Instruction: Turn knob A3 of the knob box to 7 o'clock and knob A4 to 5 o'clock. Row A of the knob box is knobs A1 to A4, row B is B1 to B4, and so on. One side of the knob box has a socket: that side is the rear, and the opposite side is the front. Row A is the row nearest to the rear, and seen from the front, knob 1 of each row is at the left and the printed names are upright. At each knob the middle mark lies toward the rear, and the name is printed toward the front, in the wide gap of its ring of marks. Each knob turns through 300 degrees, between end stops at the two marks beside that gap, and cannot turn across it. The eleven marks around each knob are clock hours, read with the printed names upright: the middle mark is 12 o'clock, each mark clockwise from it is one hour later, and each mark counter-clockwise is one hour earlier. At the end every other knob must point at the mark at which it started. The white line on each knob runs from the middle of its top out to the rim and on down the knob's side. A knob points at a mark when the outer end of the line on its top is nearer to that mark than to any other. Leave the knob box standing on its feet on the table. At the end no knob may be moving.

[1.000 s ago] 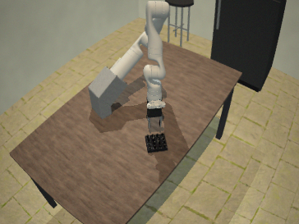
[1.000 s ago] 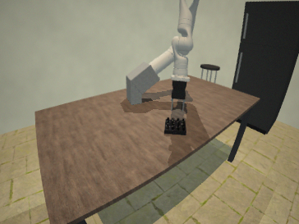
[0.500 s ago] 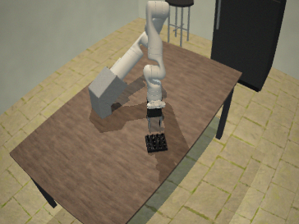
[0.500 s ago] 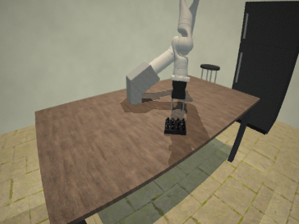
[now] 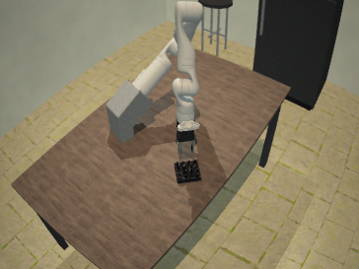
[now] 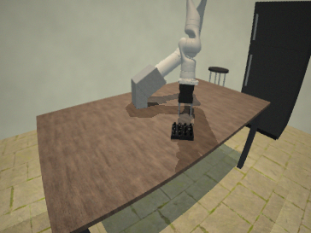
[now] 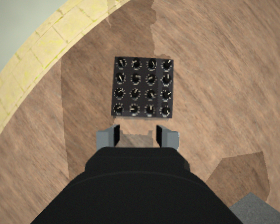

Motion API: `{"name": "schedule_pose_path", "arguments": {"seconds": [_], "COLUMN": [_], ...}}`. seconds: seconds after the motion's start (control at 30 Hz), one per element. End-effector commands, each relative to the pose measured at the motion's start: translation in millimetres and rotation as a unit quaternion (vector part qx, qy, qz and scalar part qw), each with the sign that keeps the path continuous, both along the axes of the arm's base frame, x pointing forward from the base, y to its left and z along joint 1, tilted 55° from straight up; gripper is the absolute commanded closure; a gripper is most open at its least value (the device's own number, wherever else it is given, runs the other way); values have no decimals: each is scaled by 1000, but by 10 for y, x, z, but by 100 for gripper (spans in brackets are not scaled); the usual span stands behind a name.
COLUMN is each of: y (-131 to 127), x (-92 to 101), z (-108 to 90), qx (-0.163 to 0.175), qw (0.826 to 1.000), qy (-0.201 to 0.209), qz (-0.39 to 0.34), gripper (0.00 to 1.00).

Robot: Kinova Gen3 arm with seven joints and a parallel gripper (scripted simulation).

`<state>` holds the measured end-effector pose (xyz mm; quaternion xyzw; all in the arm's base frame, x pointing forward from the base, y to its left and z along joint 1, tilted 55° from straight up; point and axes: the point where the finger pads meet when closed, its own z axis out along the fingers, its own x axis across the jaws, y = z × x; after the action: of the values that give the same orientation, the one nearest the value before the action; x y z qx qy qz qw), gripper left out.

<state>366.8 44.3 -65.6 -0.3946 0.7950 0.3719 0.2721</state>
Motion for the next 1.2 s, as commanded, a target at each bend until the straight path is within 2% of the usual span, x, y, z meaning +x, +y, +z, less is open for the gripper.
{"name": "schedule_pose_path", "arguments": {"seconds": [0.0,0.27,0.33,0.6,0.83,0.9,1.17], "y": [-23,-88,-88,-183,-283,-283,-403], "x": [34,155,155,319,469,469,617], "z": [-10,-43,-43,-91,-142,-142,-211], "qx": [-2,-14,-14,-32,-49,-49,-67], "qw": [1000,997,997,986,965,965,925], "qy": [-9,-61,-61,-136,-214,-214,-306], "qz": [4,39,39,91,146,146,214], "gripper": [0,0,0,0,0,0,0]}}
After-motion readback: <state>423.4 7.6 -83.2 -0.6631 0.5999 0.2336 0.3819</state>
